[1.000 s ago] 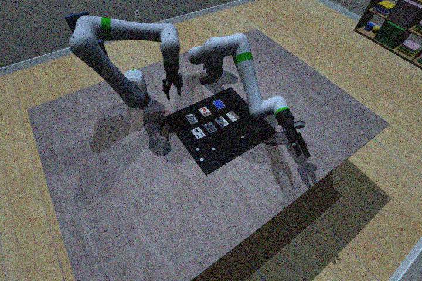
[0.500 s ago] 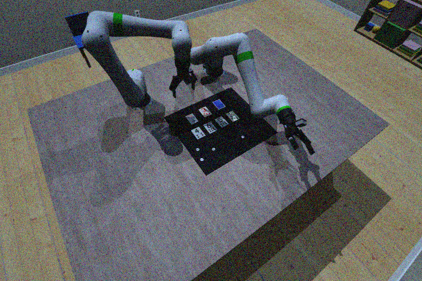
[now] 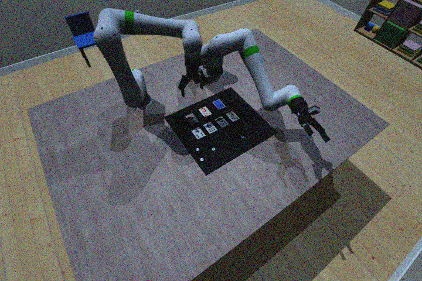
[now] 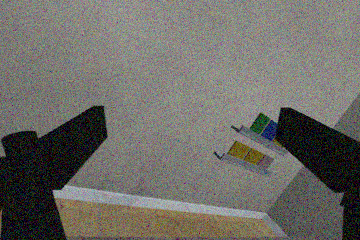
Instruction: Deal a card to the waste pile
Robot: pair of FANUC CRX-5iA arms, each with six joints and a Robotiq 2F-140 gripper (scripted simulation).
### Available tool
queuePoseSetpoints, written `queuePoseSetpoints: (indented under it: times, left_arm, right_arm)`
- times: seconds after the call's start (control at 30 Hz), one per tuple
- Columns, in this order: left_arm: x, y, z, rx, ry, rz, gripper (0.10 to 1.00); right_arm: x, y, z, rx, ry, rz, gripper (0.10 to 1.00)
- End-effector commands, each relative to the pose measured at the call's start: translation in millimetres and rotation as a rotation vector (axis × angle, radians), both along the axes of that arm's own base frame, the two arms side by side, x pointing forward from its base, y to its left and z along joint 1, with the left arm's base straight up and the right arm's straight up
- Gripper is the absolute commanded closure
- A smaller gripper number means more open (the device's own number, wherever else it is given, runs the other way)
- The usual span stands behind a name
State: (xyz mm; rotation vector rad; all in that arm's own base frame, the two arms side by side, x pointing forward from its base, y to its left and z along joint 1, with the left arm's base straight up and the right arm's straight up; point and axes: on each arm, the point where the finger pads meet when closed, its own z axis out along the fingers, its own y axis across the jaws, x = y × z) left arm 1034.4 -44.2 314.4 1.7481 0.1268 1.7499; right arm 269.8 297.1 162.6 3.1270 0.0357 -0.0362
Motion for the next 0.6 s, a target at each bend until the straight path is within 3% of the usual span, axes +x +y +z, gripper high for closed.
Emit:
queuePoseSetpoints:
  times: [0.0, 0.03, 0.1, 0.17, 0.23, 0.27, 0.5, 0.53, 0.57]
  left_arm:
    - [-8.8, 48.4, 42.9, 0.008, -0.032, -0.011, 0.098]
    - [-11.9, 60.3, 52.3, 0.011, -0.038, -0.013, 0.098]
    - [-18.4, 81.5, 68.7, 0.019, -0.047, -0.017, 0.098]
    - [-18.4, 81.5, 68.7, 0.019, -0.047, -0.017, 0.098]
    - [-28.3, 108.3, 88.5, 0.029, -0.054, -0.022, 0.098]
    - [-33.9, 121.4, 97.6, 0.035, -0.056, -0.025, 0.098]
    - [-64.5, 178.9, 133.1, 0.066, -0.049, -0.038, 0.098]
    - [-69.6, 187.0, 137.4, 0.071, -0.046, -0.039, 0.098]
    - [-74.8, 195.0, 141.4, 0.077, -0.042, -0.041, 0.098]
  right_arm:
    - [0.5, 0.4, 0.7, 0.001, -0.001, 0.000, 0.098]
    - [12.8, 25.3, -0.8, 0.003, -0.005, -0.008, 0.098]
    - [12.8, 25.3, -0.8, 0.003, -0.005, -0.008, 0.098]
    - [12.8, 25.3, -0.8, 0.003, -0.005, -0.008, 0.098]
    - [12.8, 25.3, -0.8, 0.003, -0.005, -0.008, 0.098]
    - [25.2, 50.4, -4.1, 0.005, -0.008, -0.017, 0.098]
    - [25.2, 50.4, -4.1, 0.005, -0.008, -0.017, 0.098]
    - [37.3, 74.6, -9.1, 0.007, -0.011, -0.025, 0.098]
    - [37.3, 74.6, -9.1, 0.007, -0.011, -0.025, 0.098]
